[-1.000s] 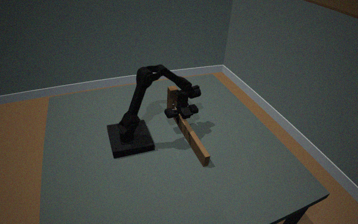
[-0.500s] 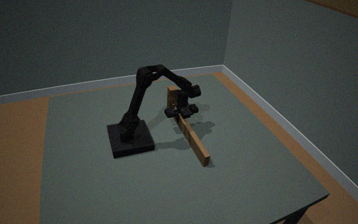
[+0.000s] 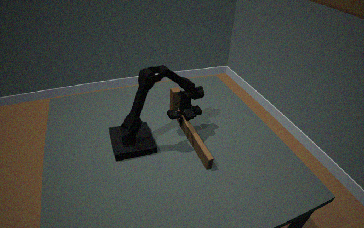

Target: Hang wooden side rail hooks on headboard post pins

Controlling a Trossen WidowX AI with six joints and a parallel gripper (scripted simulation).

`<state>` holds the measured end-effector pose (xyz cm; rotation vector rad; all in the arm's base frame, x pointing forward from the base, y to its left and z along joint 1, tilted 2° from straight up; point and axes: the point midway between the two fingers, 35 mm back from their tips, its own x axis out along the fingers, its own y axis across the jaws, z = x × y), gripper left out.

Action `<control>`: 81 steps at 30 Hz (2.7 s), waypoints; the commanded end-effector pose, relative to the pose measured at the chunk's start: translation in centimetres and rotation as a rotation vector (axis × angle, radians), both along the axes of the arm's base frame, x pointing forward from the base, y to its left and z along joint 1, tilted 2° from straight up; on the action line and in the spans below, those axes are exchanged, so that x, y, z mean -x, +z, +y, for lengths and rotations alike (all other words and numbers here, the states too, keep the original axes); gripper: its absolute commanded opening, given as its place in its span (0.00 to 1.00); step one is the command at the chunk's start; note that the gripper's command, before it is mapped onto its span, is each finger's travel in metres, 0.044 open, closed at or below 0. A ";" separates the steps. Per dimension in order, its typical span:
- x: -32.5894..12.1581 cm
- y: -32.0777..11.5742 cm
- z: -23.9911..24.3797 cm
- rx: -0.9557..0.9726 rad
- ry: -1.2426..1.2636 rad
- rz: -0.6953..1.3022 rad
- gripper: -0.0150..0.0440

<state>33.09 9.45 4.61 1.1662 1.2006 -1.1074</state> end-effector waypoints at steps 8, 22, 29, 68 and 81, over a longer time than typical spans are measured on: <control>-0.2 0.7 0.0 -0.002 -0.005 -0.013 0.25; -0.2 0.9 0.0 -0.002 -0.005 -0.013 0.25; -0.2 1.0 0.0 -0.002 -0.005 -0.013 0.25; -0.1 1.7 0.0 -0.002 -0.005 -0.013 0.25; -0.2 1.8 0.1 -0.002 -0.005 -0.014 0.25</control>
